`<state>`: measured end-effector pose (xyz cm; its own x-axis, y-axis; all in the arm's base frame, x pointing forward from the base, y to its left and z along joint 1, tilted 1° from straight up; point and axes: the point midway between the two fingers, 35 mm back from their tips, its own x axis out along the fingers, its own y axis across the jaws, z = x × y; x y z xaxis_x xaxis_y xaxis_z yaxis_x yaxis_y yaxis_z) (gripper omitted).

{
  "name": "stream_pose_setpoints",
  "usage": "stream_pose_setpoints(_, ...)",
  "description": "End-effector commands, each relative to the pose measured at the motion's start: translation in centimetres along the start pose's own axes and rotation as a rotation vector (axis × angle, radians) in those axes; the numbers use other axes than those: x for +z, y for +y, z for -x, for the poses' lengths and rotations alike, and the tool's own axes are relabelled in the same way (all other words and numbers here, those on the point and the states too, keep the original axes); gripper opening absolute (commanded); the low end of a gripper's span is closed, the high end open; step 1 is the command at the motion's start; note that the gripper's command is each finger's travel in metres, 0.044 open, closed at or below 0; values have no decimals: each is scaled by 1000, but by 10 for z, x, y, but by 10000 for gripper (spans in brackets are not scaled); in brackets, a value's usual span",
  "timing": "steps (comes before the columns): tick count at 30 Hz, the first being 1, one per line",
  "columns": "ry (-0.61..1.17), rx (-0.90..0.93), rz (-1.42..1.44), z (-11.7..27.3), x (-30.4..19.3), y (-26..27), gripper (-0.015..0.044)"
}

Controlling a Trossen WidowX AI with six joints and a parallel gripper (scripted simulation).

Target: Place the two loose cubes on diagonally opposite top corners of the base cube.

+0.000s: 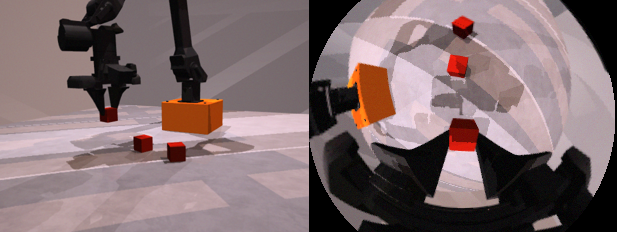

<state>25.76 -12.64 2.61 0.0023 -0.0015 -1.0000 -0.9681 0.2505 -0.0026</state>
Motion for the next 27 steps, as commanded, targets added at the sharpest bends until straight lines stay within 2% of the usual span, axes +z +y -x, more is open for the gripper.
stream_pose_setpoints(1,6,-7,2,14,-1,-1,105)
stream_pose_setpoints(12,6,-7,2,47,0,3,105)
stream_pose_setpoints(27,2,-8,34,38,38,-6,105)
